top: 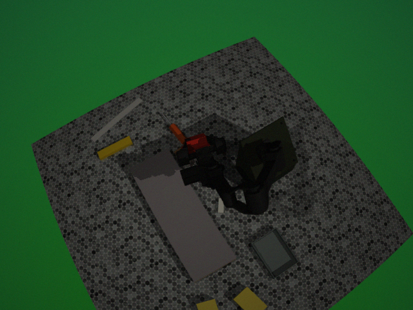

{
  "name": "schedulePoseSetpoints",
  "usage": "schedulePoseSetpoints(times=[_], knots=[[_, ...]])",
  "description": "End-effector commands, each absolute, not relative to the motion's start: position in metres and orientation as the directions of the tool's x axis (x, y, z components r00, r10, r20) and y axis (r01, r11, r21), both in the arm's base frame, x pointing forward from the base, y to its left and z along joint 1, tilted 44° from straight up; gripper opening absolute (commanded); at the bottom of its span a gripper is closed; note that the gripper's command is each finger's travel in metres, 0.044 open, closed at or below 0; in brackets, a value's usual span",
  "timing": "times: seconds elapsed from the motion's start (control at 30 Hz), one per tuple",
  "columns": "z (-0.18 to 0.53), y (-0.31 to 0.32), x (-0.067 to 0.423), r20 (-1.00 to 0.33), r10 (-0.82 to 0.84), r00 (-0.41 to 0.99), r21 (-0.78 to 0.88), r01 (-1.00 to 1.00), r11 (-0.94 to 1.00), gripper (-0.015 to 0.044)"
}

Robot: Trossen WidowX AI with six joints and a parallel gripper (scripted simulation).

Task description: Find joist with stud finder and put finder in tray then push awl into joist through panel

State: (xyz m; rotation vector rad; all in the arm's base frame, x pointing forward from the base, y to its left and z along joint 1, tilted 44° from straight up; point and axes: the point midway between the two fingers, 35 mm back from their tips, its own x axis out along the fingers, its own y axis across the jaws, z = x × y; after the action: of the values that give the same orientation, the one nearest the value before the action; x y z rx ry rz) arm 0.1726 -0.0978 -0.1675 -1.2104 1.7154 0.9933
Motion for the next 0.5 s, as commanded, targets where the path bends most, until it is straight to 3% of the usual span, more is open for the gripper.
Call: schedulePoseSetpoints(times=[0.0,0.47], knots=[[-0.171,-0.095,0.174,-0.913,-0.340,-0.225,0.148,-0.960,0.239,0.0000],[-0.186,-0.081,0.175,-0.917,-0.329,-0.227,0.151,-0.959,0.241,0.0000]])
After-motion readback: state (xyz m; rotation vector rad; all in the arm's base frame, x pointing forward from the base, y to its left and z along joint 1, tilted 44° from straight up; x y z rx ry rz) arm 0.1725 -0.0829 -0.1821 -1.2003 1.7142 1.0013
